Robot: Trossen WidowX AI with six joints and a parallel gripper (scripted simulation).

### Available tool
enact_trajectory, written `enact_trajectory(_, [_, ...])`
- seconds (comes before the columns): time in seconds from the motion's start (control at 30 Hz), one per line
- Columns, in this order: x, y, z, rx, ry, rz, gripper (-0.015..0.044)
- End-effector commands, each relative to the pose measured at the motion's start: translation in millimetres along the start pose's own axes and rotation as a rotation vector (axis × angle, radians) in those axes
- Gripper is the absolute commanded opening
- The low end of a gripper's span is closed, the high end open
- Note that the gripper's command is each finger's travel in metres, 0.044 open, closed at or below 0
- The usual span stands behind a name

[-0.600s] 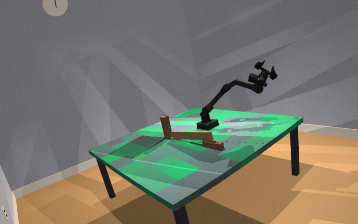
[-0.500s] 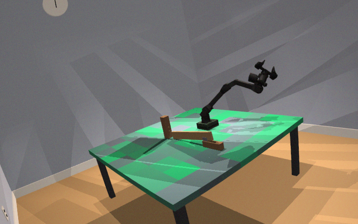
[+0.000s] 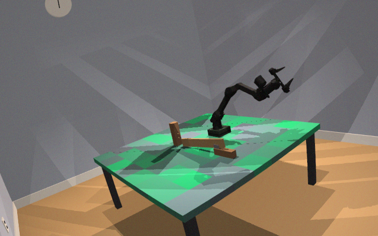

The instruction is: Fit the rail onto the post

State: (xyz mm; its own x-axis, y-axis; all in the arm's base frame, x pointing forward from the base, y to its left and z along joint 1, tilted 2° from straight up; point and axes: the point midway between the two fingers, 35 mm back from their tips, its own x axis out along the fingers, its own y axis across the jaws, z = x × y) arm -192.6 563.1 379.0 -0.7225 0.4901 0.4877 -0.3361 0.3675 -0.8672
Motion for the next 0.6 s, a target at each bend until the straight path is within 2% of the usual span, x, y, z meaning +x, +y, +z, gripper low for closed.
enact_trajectory(0.0, [-31, 2, -46, 0.009, 0.135, 0.077, 0.044])
enact_trajectory(0.23, [-114, -8, -126, -0.011, 0.405, 0.203, 0.044])
enact_trajectory(0.4, [-172, -14, -165, 0.002, 0.571, 0.284, 0.044])
enact_trajectory(0.57, [-254, -22, -204, 0.043, 0.795, 0.392, 0.044])
